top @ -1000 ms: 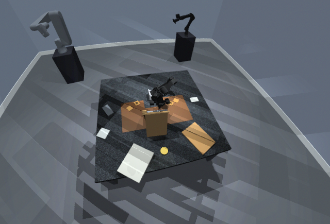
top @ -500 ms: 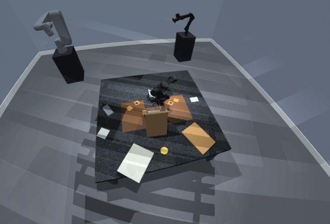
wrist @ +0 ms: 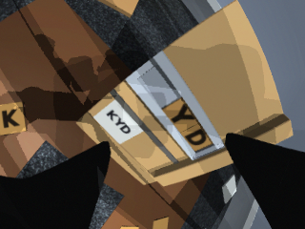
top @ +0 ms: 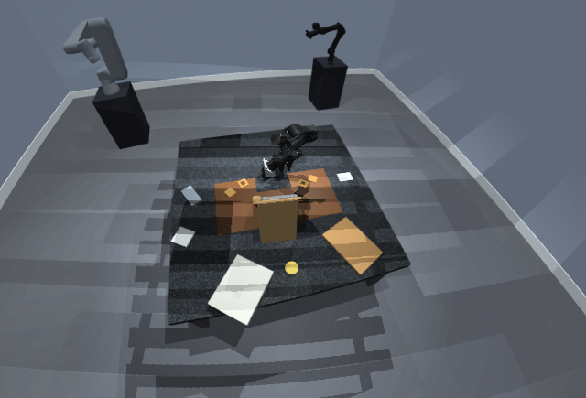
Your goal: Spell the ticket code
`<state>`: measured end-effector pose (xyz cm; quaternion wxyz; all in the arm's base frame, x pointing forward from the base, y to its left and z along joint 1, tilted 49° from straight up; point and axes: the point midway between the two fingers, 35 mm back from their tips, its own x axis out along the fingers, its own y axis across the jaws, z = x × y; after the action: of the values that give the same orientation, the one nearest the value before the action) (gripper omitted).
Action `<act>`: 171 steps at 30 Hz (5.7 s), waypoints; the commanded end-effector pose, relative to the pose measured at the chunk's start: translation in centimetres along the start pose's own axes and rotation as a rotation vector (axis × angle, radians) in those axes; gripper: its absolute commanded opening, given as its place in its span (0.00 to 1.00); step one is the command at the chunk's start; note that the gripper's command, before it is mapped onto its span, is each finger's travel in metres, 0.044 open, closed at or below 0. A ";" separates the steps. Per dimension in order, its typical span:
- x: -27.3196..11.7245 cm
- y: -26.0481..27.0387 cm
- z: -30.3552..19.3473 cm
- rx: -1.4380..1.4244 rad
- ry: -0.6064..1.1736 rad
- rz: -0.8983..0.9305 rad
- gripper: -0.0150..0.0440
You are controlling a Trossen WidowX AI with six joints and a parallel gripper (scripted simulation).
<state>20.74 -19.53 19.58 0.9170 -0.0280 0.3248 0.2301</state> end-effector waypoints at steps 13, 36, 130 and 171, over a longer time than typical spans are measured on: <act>-4.2 3.4 -0.5 -0.617 -0.007 -0.272 1.00; 4.3 10.8 3.3 -0.349 -0.022 0.130 0.83; 12.8 27.7 0.6 -0.021 0.291 0.570 0.43; 10.9 26.1 0.6 -0.021 0.293 0.570 0.25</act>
<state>16.96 8.43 15.77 0.7582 0.0225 0.4488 0.4724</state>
